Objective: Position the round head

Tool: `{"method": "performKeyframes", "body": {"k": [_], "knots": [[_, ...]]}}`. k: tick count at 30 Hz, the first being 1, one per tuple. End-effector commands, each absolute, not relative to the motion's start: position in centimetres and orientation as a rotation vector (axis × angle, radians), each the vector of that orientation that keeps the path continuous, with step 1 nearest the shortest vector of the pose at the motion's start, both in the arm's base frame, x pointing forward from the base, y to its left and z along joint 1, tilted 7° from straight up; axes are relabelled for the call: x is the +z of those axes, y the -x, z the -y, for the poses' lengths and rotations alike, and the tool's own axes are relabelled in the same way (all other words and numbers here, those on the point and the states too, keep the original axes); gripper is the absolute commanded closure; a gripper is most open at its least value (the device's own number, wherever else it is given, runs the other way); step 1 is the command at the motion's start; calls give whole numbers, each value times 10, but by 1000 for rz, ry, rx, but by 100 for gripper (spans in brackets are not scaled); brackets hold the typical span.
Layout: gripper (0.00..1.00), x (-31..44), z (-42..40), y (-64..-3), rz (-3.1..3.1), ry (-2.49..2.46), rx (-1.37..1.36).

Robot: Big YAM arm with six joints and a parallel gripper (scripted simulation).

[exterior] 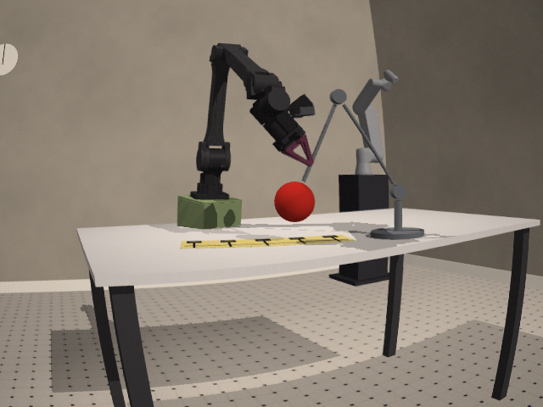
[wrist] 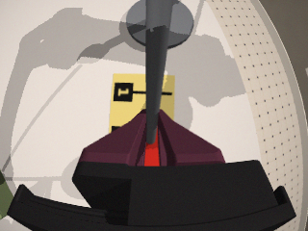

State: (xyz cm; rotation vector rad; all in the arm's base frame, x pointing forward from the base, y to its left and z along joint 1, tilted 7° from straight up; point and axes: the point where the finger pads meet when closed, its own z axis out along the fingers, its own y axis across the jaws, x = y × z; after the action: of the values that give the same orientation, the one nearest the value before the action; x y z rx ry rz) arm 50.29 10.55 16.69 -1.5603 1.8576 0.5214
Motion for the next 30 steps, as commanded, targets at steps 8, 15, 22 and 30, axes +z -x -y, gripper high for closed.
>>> {"method": "performKeyframes", "body": {"k": [8,15,22,30], "knots": [[100,158,-55,-499,-1912,1541,482],[100,156,-48,-498,-1915,1541,481],[100,153,-39,-498,-1915,1541,481],[100,153,-35,-498,-1915,1541,481]]}}
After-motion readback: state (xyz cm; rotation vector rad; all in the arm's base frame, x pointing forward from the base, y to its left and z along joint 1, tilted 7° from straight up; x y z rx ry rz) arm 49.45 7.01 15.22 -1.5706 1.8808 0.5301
